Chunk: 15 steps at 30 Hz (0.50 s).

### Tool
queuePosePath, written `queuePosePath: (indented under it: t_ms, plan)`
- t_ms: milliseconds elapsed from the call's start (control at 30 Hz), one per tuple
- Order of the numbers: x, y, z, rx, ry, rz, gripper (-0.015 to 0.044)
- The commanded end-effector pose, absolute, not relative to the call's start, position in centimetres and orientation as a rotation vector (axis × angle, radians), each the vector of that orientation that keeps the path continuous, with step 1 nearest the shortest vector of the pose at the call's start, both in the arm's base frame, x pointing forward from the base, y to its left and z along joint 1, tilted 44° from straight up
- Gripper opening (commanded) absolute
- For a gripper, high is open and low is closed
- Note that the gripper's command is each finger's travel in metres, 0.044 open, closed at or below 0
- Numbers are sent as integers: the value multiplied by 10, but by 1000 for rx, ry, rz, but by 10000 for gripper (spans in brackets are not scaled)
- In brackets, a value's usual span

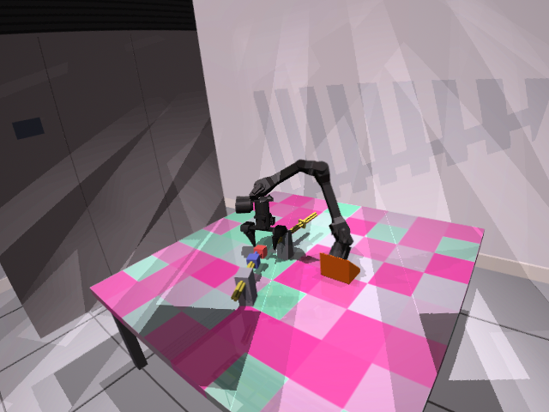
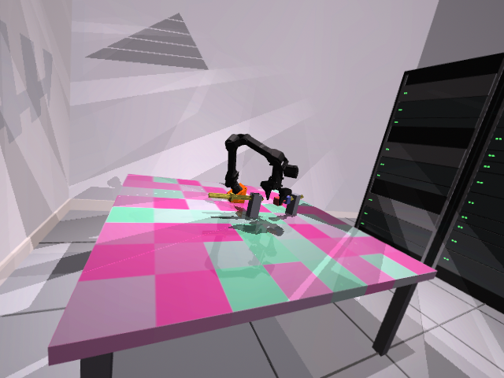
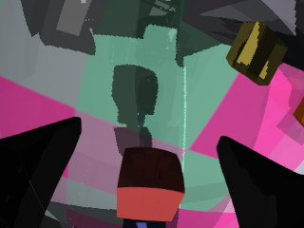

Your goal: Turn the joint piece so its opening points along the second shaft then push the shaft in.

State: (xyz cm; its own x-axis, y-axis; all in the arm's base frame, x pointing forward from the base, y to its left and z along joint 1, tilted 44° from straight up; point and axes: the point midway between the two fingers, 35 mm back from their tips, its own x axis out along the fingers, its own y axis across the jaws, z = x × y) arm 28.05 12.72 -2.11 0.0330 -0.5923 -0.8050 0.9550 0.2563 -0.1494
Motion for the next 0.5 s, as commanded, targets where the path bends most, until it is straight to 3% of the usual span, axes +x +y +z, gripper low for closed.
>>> queuePosePath:
  t_ms: [0,467]
  plan:
    - [271,142,-41,494,910,-1277,440]
    - [270,137,-55,494,910,-1277,440]
